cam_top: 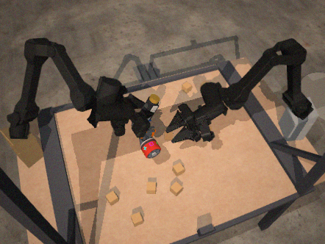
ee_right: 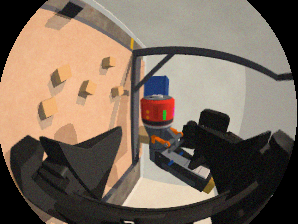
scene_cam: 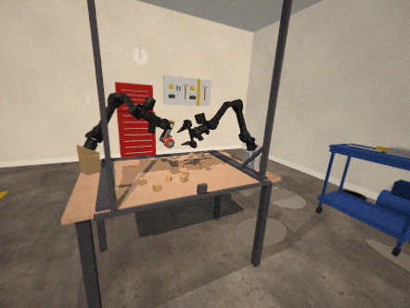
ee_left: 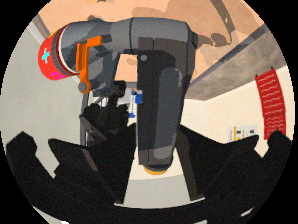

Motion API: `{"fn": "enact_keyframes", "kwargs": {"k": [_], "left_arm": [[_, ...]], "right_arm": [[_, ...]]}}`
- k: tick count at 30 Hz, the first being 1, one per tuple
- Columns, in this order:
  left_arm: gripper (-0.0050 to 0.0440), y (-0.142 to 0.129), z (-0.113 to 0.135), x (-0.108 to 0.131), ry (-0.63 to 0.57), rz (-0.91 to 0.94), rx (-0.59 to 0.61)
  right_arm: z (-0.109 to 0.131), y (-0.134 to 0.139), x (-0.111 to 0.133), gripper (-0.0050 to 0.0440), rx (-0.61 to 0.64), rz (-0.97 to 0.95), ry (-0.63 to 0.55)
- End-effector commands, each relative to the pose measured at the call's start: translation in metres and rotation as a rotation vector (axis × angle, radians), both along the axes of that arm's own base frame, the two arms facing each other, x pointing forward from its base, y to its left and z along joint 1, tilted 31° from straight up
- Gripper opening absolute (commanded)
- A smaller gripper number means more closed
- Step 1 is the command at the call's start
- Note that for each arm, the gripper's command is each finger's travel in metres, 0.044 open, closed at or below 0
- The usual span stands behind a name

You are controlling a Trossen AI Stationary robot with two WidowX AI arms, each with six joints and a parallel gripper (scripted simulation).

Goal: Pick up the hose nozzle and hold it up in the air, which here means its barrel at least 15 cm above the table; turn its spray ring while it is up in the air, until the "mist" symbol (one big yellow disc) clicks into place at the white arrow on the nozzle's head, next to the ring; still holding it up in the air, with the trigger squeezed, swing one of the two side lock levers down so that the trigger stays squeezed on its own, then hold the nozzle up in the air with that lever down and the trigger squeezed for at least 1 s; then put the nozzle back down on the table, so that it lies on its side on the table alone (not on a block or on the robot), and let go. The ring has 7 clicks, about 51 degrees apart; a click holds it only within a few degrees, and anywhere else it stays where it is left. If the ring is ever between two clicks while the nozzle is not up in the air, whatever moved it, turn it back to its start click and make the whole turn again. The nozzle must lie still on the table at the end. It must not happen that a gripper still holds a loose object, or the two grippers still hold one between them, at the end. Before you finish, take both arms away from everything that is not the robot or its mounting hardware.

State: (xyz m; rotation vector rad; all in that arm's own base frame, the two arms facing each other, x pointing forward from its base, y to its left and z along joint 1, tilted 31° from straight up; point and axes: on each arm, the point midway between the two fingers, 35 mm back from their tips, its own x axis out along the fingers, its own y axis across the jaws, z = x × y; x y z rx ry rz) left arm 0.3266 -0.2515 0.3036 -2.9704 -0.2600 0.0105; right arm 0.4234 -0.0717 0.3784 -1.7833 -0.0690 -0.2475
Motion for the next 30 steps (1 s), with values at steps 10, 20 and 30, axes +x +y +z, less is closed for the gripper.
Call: {"fn": "enact_keyframes", "kwargs": {"k": [10,20,30], "left_arm": [[0.0165,0.0,0.014,-0.004,-0.024,-0.014,-0.04],[0.0165,0.0,0.014,-0.004,-0.024,-0.014,-0.04],[0.0165,0.0,0.014,-0.004,-0.024,-0.014,-0.04]], "right_arm": [[-0.01,-0.003,-0.005,0.0407,-0.022,0.032,-0.141],[-0.021,-0.003,-0.015,0.0407,-0.048,0.058,-0.245],[-0.024,-0.003,-0.013,0.0407,-0.046,0.057,-0.238]]}}
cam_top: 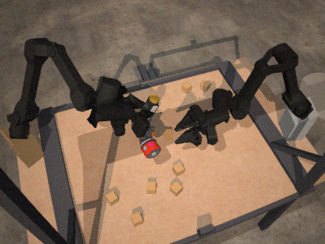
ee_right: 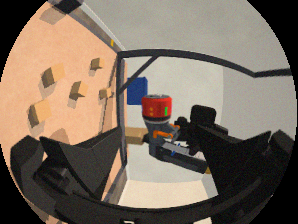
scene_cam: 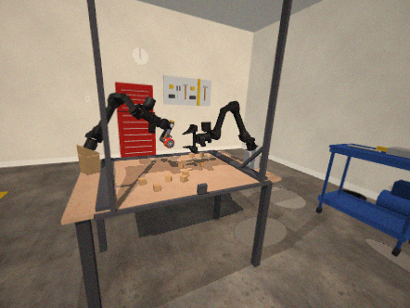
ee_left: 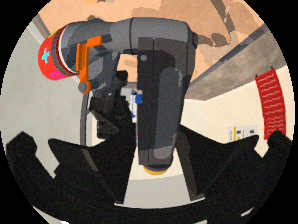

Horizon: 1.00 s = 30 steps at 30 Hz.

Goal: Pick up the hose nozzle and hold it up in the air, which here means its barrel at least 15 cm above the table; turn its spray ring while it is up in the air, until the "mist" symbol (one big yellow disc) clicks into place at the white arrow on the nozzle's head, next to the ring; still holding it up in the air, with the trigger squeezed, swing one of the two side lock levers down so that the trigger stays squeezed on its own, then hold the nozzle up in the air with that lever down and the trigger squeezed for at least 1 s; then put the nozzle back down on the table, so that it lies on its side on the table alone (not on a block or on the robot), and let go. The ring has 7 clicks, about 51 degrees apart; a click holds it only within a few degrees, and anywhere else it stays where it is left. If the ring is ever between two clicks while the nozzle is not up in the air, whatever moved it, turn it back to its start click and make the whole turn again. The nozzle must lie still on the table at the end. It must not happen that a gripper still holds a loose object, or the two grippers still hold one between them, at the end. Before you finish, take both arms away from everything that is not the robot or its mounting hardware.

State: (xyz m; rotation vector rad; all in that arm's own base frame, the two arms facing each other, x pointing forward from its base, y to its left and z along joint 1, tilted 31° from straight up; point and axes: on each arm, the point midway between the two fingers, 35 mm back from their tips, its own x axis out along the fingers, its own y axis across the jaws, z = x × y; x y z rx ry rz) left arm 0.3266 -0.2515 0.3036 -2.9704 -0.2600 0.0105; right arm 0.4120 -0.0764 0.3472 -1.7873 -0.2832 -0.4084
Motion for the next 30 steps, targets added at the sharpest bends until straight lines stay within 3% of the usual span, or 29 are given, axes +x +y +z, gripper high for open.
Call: {"fn": "enact_keyframes", "kwargs": {"k": [1,30], "left_arm": [[0.0165,0.0,0.014,-0.004,-0.024,-0.014,-0.04],[0.0165,0.0,0.014,-0.004,-0.024,-0.014,-0.04]], "right_arm": [[0.008,0.001,0.0,0.0407,-0.003,0.003,-0.014],[0.031,0.001,0.037,0.0407,-0.006,-0.001,-0.026]]}}
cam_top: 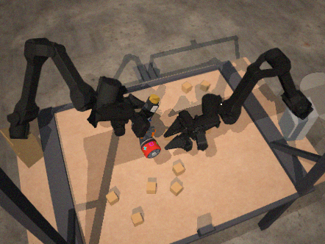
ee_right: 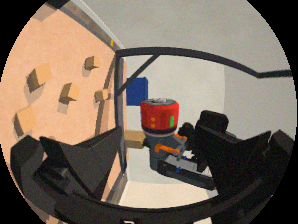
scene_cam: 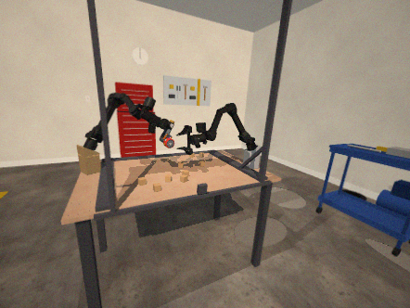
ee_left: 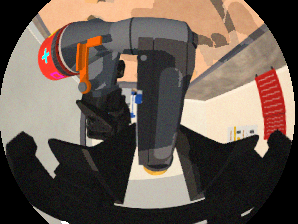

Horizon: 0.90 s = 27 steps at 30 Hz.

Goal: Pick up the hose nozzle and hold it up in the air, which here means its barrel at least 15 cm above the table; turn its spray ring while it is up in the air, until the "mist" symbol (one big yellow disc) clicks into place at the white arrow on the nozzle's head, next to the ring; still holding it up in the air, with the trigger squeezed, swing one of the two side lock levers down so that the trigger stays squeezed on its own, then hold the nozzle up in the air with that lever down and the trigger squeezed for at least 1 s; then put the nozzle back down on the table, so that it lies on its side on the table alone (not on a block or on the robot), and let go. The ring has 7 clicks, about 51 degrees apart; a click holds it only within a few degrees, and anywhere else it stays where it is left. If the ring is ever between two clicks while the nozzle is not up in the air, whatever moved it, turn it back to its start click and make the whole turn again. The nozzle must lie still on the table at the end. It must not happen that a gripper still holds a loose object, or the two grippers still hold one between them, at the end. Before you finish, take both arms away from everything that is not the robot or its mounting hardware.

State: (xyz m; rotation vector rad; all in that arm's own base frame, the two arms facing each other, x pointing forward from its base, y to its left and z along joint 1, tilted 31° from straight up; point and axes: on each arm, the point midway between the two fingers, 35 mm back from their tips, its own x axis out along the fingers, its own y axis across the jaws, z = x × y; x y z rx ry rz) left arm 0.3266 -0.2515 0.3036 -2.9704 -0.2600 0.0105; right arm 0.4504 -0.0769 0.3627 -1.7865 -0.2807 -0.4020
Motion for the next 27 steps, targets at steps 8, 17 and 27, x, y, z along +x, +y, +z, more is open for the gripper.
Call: {"fn": "enact_keyframes", "kwargs": {"k": [8,17,27], "left_arm": [[0.0165,0.0,0.014,-0.004,-0.024,-0.014,-0.04],[0.0165,0.0,0.014,-0.004,-0.024,-0.014,-0.04],[0.0165,0.0,0.014,-0.004,-0.024,-0.014,-0.04]], "right_arm": [[0.022,0.001,0.01,0.0407,-0.008,-0.003,-0.034],[0.027,0.001,0.02,0.0407,-0.008,-0.004,-0.035],[0.035,0.001,0.035,0.0407,-0.008,-0.004,-0.036]]}}
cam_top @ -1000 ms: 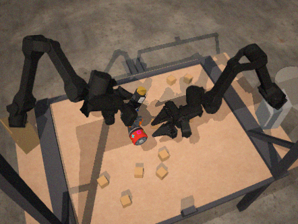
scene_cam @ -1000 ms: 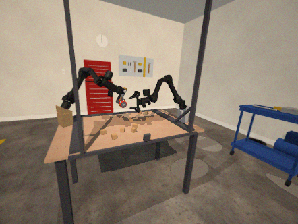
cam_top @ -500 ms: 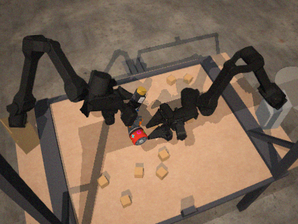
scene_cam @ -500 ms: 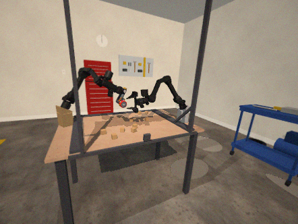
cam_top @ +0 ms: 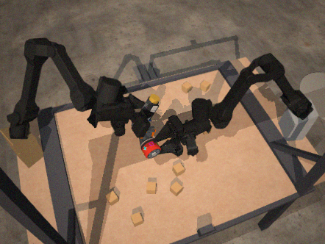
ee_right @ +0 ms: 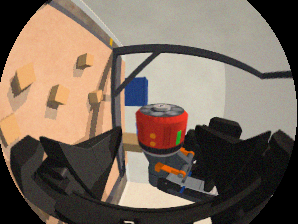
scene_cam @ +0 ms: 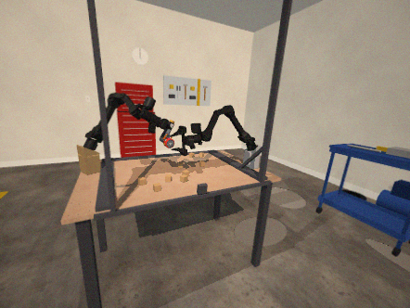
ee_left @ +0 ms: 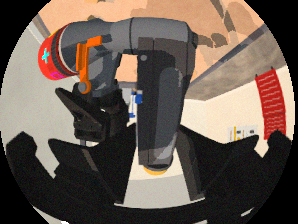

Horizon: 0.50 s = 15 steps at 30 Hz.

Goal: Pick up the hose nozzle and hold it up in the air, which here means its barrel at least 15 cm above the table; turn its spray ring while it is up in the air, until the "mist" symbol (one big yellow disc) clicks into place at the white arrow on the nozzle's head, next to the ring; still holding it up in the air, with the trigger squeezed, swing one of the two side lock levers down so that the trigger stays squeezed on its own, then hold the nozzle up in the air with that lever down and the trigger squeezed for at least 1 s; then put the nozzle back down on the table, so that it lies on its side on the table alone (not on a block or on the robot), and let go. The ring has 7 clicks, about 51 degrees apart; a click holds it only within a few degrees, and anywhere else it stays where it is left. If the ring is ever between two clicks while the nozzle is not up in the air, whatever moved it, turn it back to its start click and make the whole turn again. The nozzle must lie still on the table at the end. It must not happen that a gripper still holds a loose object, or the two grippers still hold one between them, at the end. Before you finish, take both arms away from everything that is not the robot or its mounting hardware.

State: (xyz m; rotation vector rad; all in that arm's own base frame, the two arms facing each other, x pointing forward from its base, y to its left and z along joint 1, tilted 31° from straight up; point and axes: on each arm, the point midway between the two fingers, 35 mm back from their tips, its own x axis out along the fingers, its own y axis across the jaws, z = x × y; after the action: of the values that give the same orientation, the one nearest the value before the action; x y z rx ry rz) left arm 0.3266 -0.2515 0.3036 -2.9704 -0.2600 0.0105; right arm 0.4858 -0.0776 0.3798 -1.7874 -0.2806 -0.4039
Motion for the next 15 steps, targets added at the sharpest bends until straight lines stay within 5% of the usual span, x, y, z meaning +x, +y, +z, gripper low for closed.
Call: {"fn": "enact_keyframes", "kwargs": {"k": [1,15], "left_arm": [[0.0165,0.0,0.014,-0.004,-0.024,-0.014,-0.04],[0.0165,0.0,0.014,-0.004,-0.024,-0.014,-0.04]], "right_arm": [[0.019,0.001,0.001,0.0407,-0.008,-0.003,-0.035],[0.025,0.001,0.011,0.0407,-0.008,-0.003,-0.037]]}}
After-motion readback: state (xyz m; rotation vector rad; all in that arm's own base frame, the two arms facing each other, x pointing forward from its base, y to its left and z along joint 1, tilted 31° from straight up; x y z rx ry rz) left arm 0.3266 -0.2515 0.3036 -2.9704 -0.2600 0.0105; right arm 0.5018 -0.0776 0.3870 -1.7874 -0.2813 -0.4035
